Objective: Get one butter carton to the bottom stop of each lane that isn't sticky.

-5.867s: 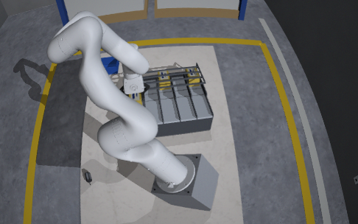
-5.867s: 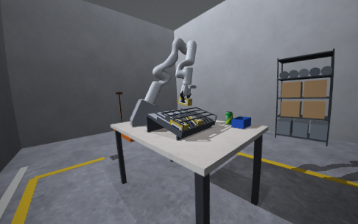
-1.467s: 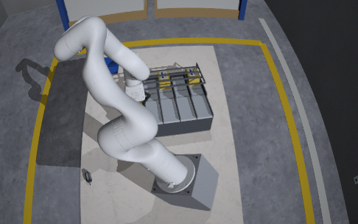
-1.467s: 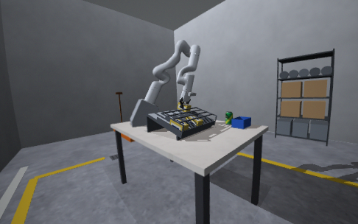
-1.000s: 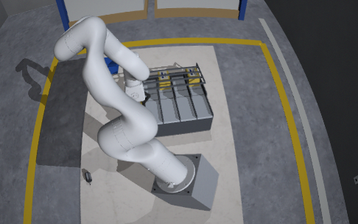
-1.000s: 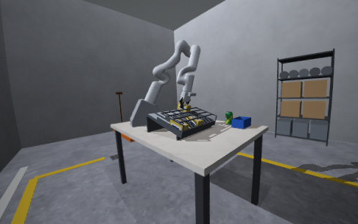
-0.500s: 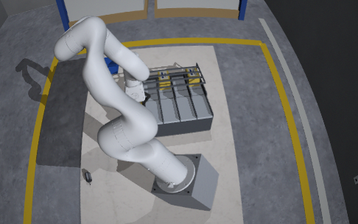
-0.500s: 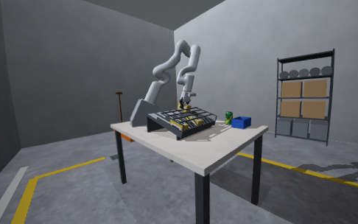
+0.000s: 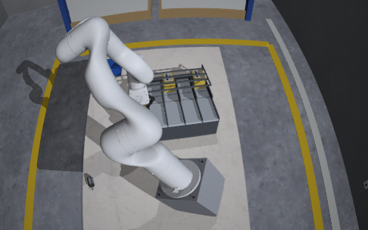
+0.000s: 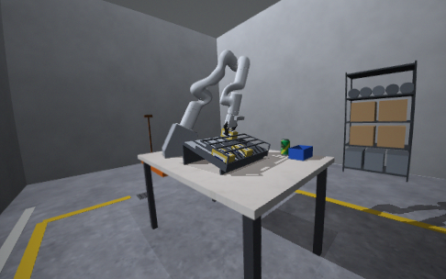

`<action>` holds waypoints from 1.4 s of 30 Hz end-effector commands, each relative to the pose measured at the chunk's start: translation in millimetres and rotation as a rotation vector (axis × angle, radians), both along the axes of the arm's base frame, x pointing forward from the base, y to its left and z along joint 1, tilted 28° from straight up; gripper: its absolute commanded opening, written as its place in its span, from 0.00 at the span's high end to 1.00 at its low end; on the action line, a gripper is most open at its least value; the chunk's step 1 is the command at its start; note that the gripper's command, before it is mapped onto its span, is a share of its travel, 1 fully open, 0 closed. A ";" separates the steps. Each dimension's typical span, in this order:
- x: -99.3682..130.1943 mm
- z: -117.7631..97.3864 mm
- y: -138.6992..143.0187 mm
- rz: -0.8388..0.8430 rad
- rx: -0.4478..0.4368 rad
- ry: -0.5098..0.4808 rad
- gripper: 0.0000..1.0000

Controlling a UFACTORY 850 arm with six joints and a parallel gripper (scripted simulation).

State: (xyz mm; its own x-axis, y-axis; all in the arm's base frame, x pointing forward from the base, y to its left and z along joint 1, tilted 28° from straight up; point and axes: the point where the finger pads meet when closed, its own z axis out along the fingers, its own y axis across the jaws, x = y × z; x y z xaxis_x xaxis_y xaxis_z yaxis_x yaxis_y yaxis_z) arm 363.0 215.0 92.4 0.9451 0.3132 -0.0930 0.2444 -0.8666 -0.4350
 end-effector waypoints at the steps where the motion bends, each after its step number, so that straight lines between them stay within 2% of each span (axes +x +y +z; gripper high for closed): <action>1: -0.4 -2.1 1.5 0.001 0.000 0.000 1.00; 42: -1.3 -6.8 3.3 0.000 0.001 -0.001 1.00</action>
